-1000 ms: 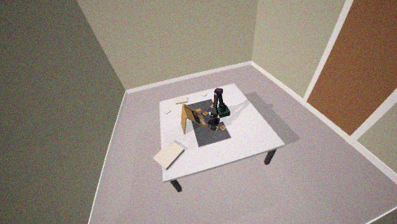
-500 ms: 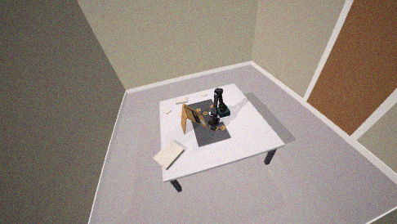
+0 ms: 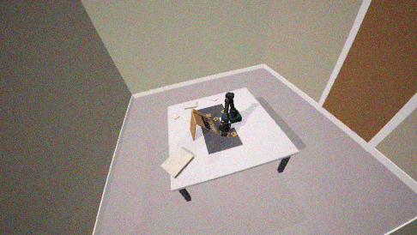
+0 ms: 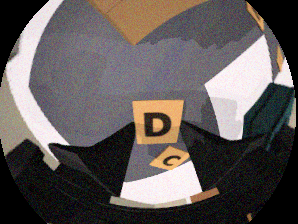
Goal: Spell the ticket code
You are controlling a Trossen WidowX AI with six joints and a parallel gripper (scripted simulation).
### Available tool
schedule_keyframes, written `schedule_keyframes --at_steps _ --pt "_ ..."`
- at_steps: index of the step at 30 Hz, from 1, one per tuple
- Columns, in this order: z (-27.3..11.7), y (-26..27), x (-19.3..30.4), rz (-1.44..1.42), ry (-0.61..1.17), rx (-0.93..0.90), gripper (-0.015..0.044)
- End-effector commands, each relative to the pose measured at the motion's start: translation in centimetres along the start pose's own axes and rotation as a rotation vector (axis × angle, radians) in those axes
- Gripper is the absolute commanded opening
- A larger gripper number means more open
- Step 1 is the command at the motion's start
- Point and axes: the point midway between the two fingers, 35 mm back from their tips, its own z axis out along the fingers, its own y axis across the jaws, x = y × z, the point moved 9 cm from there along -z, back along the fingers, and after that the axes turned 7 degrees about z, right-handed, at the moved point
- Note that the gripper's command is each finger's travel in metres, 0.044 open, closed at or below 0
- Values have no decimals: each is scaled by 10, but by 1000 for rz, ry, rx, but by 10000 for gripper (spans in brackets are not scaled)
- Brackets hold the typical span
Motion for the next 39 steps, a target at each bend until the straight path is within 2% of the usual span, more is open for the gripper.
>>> schedule_keyframes --at_steps 1,39 --pt "-3 0 0 4 -3 -5 0" --pt "-21 -4 3 4 -2 -5 0"
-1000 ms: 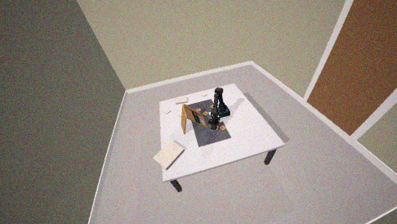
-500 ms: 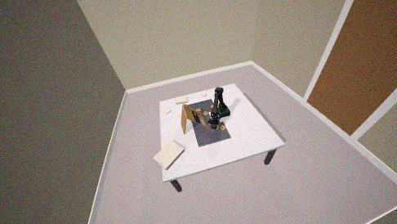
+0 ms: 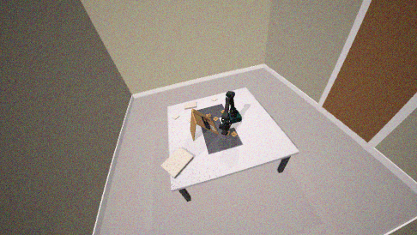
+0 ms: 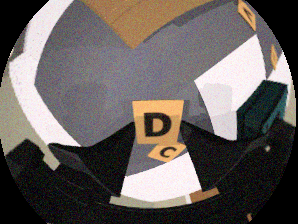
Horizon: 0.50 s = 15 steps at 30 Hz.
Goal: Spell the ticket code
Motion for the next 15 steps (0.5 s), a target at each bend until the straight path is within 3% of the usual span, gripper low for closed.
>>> schedule_keyframes --at_steps 1,15 --pt "-3 0 0 4 -3 -5 0" --pt "-7 2 0 -16 -9 -14 0"
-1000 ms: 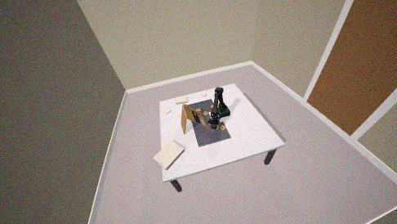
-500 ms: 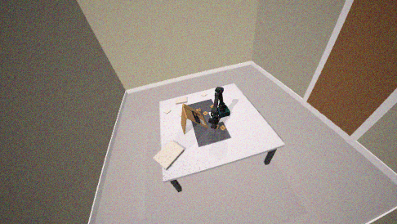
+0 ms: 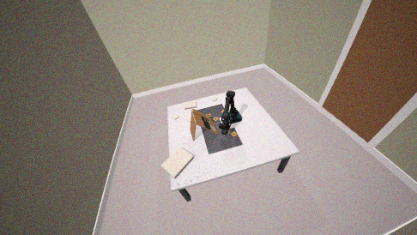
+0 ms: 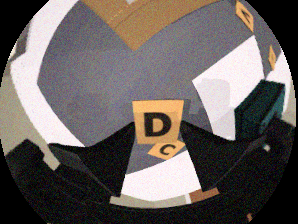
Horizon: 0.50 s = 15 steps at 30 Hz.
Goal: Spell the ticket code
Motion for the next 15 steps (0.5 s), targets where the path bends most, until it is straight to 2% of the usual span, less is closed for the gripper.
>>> schedule_keyframes --at_steps 1,15 --pt "-1 5 -1 -34 -19 -28 0" --pt "-23 53 -12 -343 -278 -275 0"
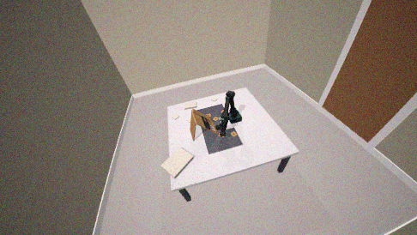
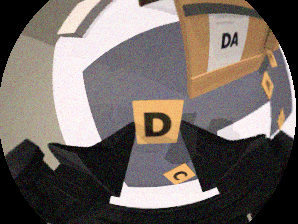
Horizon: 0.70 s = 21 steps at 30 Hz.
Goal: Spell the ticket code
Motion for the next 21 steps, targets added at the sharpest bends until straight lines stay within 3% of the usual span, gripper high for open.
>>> schedule_keyframes --at_steps 1,21 --pt "-2 11 -7 -69 -72 -45 0" --pt "-35 69 -50 -411 -565 -156 0"
